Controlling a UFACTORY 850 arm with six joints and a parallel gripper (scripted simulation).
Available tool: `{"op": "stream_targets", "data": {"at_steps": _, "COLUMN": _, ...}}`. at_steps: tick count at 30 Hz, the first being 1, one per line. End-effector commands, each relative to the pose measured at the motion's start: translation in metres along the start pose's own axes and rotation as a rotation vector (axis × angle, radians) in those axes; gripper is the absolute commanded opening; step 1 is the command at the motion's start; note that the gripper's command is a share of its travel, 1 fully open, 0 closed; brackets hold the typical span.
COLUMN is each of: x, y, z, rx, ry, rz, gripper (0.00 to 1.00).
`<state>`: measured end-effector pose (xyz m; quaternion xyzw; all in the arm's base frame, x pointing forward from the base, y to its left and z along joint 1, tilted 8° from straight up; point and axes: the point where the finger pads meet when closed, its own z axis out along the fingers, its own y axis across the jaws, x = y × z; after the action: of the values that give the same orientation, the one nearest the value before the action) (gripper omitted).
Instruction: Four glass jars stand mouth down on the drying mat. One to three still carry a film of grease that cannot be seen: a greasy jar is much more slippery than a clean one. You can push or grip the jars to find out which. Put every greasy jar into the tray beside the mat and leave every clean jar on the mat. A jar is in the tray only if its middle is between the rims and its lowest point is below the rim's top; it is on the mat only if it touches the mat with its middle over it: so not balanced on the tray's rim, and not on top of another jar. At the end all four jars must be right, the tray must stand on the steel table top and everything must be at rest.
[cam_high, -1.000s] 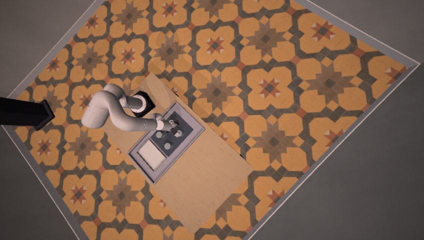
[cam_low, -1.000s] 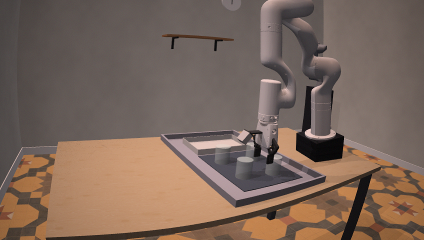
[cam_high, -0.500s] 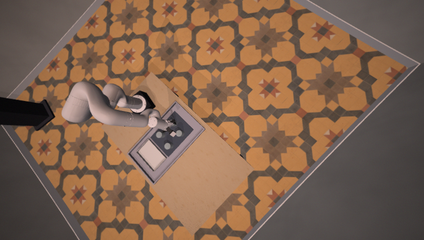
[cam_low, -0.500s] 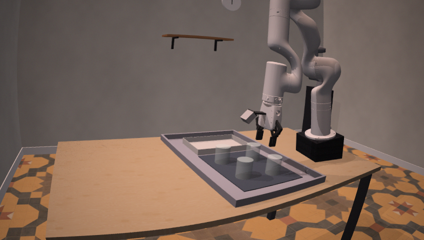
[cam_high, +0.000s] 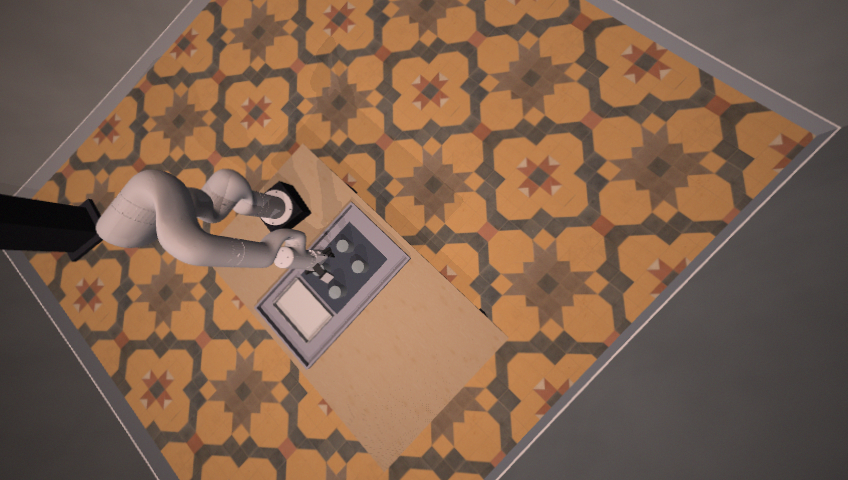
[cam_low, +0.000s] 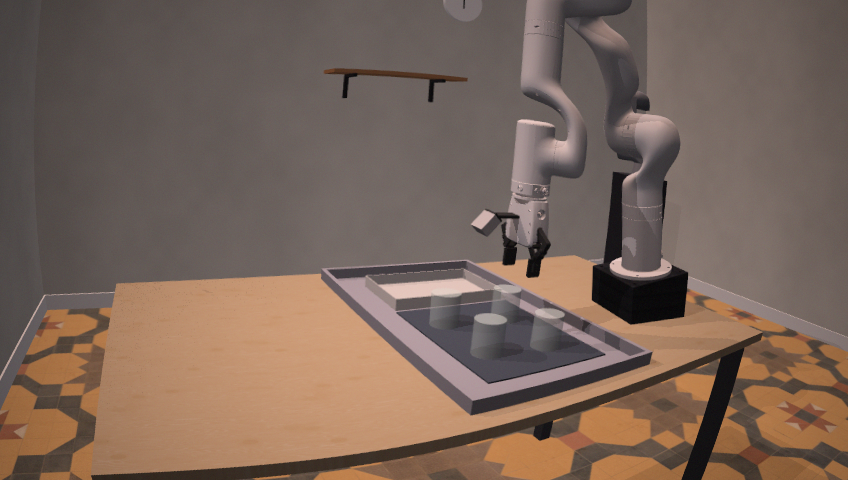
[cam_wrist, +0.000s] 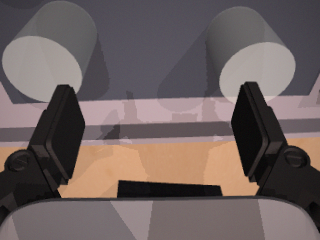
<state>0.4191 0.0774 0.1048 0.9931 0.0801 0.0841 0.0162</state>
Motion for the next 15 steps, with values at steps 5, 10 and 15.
{"op": "stream_targets", "data": {"at_steps": 5, "x": -0.022, "y": 0.057, "z": 0.000, "rx": 0.020, "ry": -0.022, "rz": -0.002, "gripper": 1.00}}
{"op": "stream_targets", "data": {"at_steps": 10, "x": -0.034, "y": 0.087, "z": 0.000, "rx": 0.020, "ry": -0.022, "rz": -0.002, "gripper": 1.00}}
{"op": "stream_targets", "data": {"at_steps": 15, "x": -0.035, "y": 0.086, "z": 0.025, "rx": 0.020, "ry": -0.022, "rz": -0.002, "gripper": 1.00}}
